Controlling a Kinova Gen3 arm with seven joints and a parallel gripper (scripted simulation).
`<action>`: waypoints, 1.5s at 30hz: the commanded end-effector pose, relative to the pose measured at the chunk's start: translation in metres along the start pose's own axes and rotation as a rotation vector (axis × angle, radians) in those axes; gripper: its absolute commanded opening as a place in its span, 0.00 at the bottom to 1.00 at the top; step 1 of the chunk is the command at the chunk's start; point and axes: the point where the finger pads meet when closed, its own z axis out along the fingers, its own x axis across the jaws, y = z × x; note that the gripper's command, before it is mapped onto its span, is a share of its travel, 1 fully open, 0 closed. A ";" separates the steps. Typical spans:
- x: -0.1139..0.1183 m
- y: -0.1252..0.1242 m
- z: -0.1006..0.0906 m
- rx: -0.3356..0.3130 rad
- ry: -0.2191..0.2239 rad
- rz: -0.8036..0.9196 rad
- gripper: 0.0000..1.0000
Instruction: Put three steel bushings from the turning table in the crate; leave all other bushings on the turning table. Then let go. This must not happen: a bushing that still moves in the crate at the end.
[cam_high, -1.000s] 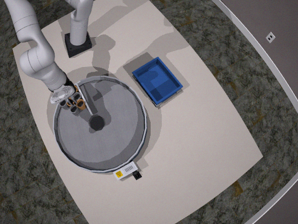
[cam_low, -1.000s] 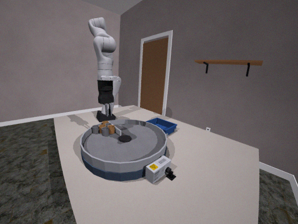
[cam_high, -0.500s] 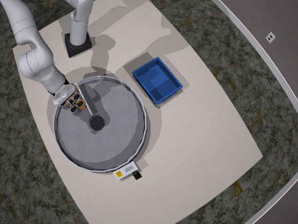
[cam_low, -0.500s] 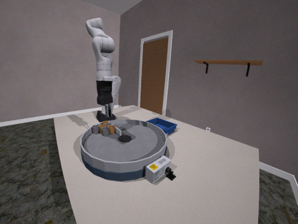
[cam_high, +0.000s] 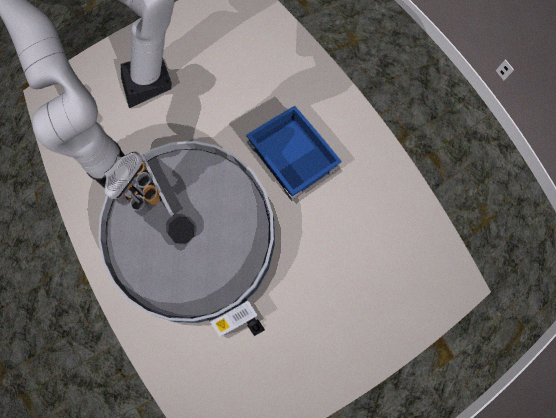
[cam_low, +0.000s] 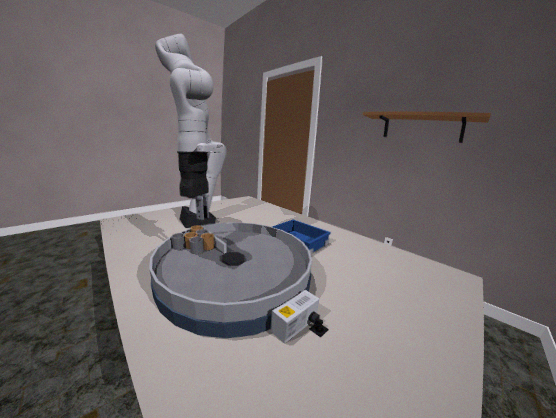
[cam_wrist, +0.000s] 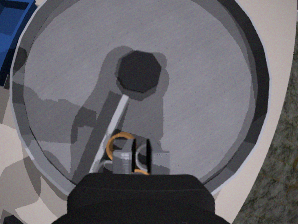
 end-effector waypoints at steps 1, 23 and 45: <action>0.002 0.003 0.002 -0.001 -0.009 -0.036 0.34; 0.005 0.000 0.005 0.007 -0.005 -0.269 0.34; 0.022 0.012 0.014 -0.012 0.004 -0.376 0.34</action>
